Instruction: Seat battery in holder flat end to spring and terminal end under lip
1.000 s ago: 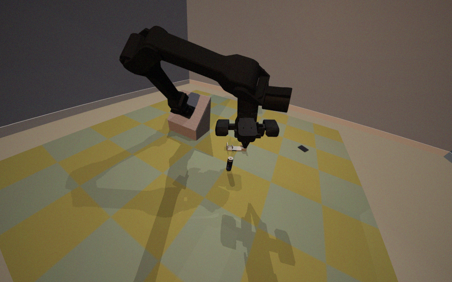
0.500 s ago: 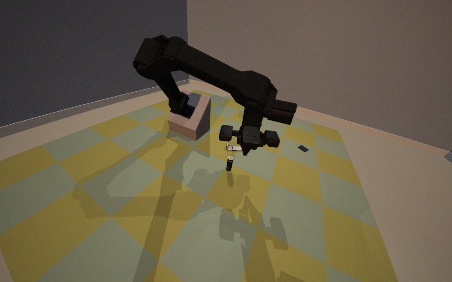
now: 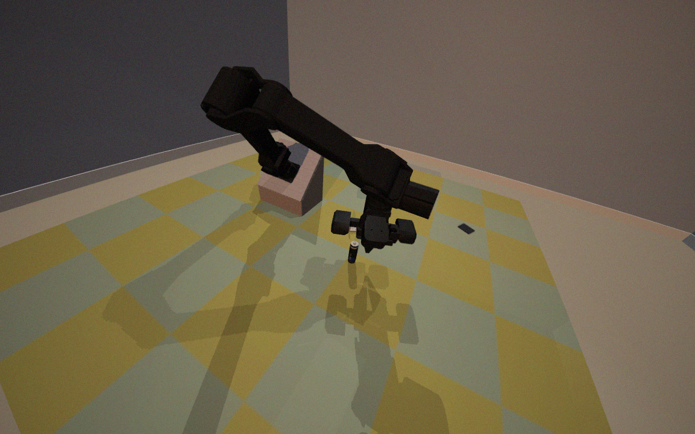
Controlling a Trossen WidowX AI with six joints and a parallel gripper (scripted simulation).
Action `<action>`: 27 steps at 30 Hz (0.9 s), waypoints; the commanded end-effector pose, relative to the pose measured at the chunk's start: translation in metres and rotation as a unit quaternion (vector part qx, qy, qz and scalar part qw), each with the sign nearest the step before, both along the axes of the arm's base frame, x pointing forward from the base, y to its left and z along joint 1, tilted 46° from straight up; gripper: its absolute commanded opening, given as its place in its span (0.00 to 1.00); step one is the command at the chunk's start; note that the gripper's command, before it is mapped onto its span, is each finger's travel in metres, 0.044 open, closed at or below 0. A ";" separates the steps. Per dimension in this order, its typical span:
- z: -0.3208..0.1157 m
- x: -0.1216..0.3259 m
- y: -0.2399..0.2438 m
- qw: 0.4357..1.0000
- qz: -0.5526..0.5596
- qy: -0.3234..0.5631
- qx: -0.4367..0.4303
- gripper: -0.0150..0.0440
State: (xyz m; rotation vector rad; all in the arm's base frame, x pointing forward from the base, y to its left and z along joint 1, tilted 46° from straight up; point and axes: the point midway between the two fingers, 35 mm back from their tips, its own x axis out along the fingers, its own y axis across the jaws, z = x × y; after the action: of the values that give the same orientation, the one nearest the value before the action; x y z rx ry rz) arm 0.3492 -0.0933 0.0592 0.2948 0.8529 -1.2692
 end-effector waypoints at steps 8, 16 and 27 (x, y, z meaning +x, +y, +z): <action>0.007 -0.018 -0.007 1.000 0.001 0.000 -0.003 0.25; 0.011 -0.030 -0.011 1.000 0.001 0.000 -0.003 0.25; 0.014 -0.046 -0.016 1.000 0.001 0.000 -0.003 0.25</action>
State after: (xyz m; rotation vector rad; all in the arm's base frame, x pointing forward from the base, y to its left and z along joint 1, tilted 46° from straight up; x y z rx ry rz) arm 0.3097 -0.1079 0.0713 0.2935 0.8510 -1.2699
